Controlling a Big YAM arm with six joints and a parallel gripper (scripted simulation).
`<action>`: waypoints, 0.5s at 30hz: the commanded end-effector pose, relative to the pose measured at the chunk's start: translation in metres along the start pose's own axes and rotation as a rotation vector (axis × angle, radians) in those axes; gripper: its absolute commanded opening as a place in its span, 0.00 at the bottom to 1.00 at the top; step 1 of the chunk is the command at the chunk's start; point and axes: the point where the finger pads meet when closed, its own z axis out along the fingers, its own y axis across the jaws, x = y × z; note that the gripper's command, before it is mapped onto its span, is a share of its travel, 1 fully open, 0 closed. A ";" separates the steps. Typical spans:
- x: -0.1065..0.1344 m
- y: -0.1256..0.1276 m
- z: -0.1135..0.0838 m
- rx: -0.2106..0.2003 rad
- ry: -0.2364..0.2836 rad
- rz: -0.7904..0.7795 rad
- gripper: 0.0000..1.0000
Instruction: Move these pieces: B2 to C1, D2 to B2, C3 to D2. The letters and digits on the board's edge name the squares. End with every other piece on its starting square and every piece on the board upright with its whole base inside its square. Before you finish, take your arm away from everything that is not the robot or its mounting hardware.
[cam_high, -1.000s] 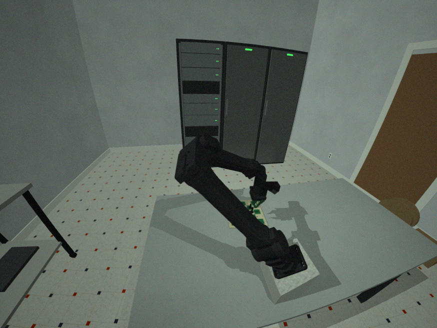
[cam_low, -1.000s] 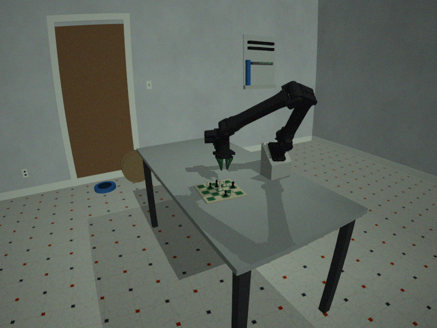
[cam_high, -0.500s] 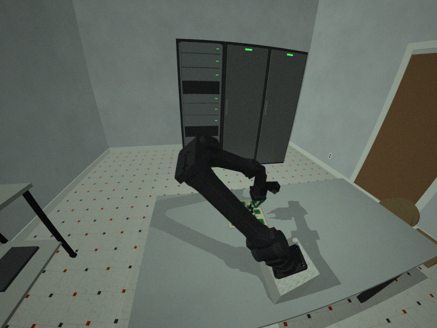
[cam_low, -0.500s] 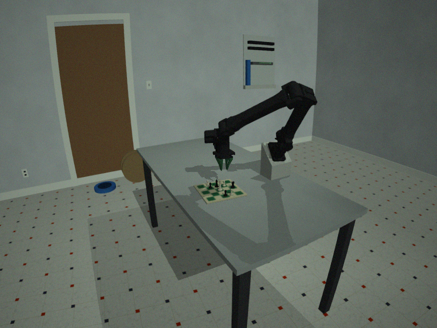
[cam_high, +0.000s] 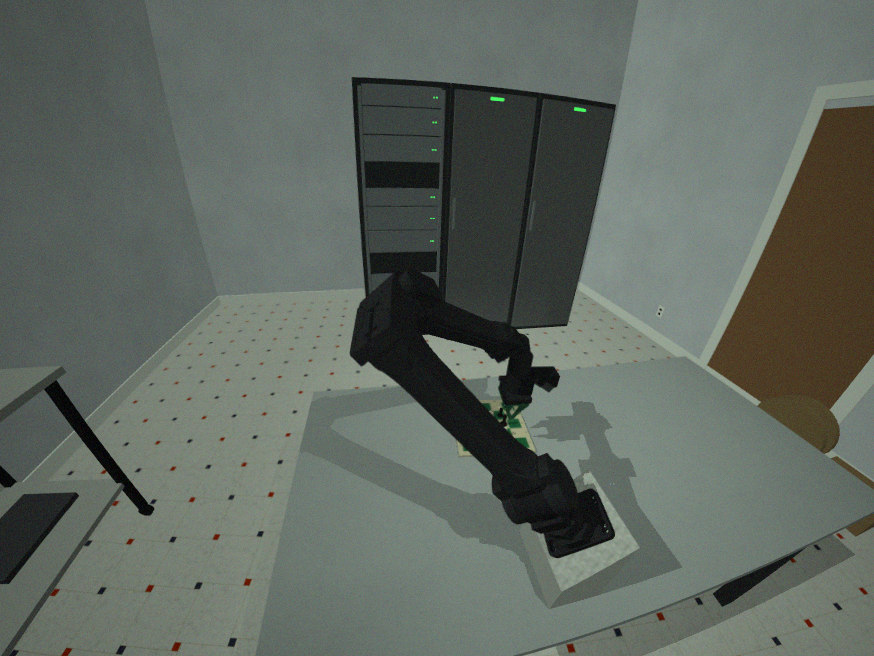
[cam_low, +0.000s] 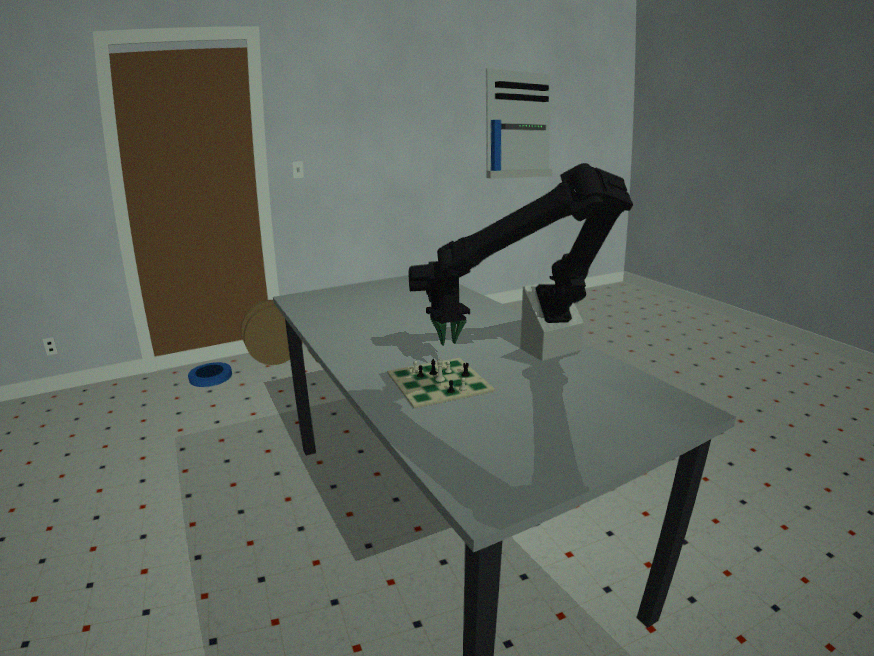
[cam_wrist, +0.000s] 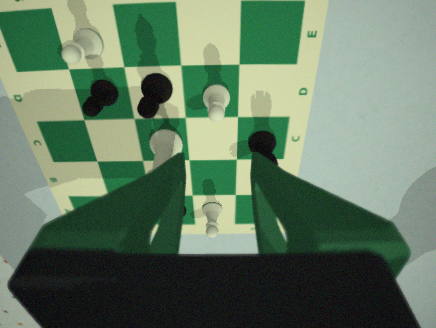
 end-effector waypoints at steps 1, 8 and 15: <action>0.001 0.003 0.008 0.001 -0.003 0.001 0.32; 0.001 0.004 0.019 0.000 -0.002 0.001 0.32; 0.001 0.003 0.030 0.001 -0.002 0.001 0.32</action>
